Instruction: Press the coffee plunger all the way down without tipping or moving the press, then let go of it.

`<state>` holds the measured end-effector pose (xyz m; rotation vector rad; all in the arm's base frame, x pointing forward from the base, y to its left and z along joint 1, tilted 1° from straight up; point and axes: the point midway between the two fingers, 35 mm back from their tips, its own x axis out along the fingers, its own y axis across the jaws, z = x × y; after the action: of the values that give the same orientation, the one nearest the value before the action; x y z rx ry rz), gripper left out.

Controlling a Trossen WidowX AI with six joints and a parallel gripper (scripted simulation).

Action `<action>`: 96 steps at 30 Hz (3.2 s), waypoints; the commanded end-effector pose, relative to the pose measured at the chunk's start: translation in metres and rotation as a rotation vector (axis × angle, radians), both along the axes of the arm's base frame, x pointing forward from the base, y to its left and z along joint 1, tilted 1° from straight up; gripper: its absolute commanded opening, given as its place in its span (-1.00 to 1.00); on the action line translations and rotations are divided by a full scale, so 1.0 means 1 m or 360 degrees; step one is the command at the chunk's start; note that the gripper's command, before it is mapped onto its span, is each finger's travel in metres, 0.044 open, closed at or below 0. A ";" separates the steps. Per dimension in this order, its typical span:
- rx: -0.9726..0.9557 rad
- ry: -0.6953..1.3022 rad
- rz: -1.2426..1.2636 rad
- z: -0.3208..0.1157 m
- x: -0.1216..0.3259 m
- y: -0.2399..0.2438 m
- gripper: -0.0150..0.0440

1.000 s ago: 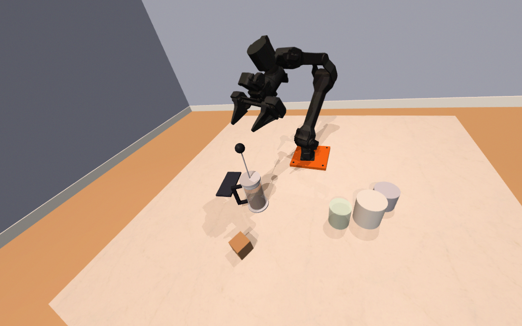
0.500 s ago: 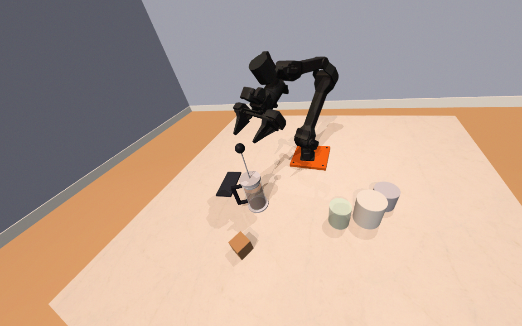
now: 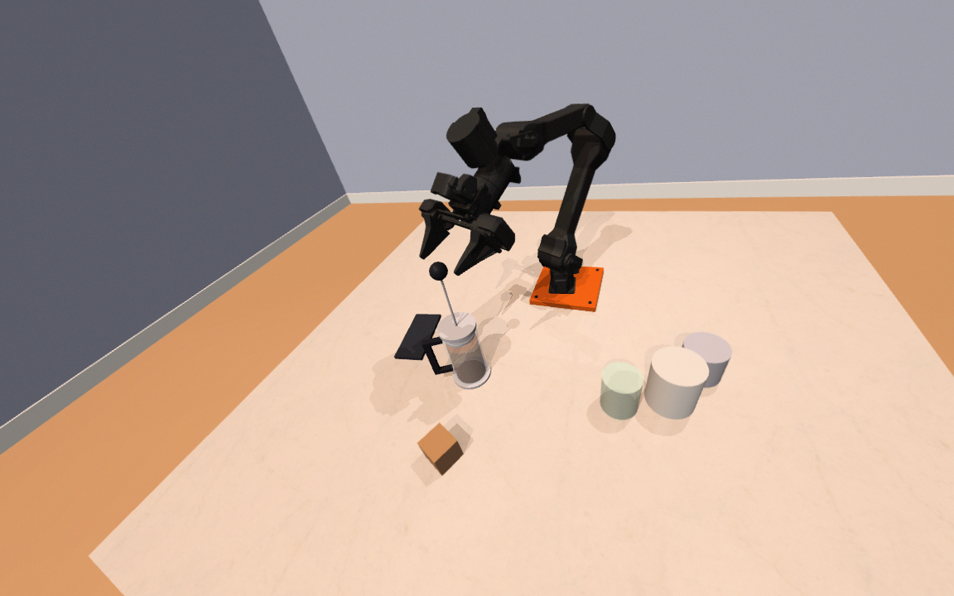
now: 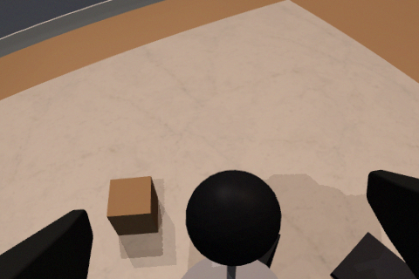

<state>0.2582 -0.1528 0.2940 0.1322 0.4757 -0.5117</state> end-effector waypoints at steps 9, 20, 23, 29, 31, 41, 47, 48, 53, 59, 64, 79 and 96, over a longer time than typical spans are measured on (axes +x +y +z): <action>0.0008 0.0006 -0.0007 -0.008 0.007 -0.004 0.56; 0.0008 0.0006 -0.0007 -0.008 0.007 -0.004 -0.06; 0.0008 0.0006 -0.0007 -0.008 0.007 -0.004 -0.06; 0.0008 0.0006 -0.0007 -0.009 0.007 -0.005 -0.06; 0.0008 0.0006 -0.0007 -0.012 0.008 -0.005 -0.06; 0.0008 0.0006 -0.0007 -0.028 0.011 -0.006 -0.06; 0.0008 0.0006 -0.0007 -0.037 0.012 -0.007 -0.06; 0.0008 0.0006 -0.0007 -0.039 0.012 -0.007 -0.06; 0.0008 0.0005 -0.0007 -0.047 0.013 -0.008 -0.06; 0.0008 0.0005 -0.0007 -0.057 0.015 -0.008 -0.06; 0.0008 0.0005 -0.0007 -0.065 0.015 -0.009 -0.06; 0.0007 0.0005 -0.0007 -0.090 0.018 -0.010 -0.06; 0.0007 0.0004 -0.0007 -0.112 0.025 -0.013 -0.06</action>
<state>0.2856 -0.1679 0.2229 0.1027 0.3733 -0.5173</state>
